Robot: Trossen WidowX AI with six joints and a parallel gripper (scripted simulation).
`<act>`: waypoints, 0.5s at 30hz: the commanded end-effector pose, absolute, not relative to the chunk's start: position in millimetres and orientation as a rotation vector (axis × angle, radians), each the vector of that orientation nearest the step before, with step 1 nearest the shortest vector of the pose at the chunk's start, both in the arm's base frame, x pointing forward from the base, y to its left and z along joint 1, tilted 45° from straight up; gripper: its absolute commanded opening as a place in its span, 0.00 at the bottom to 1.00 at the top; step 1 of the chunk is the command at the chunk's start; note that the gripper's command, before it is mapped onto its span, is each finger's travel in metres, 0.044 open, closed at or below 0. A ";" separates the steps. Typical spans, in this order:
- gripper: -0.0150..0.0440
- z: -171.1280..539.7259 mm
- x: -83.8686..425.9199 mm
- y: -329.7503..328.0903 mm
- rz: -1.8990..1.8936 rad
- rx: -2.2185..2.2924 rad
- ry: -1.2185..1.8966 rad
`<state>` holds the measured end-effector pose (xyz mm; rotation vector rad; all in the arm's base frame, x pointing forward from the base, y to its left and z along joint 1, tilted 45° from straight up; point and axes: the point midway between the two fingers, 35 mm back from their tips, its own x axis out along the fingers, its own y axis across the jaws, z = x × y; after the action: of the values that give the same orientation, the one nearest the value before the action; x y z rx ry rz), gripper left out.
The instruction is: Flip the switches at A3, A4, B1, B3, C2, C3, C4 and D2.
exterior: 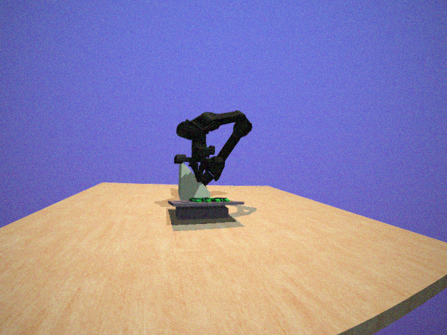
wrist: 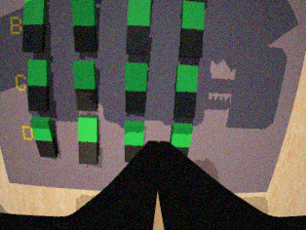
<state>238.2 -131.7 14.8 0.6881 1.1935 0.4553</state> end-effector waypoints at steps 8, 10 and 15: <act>0.25 -21.8 245.7 -125.9 0.445 0.691 1.174; 0.25 -23.1 246.2 -124.6 0.445 0.691 1.172; 0.25 -26.4 247.8 -121.2 0.445 0.692 1.172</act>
<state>246.6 -126.5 -21.9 0.6815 1.1753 0.4462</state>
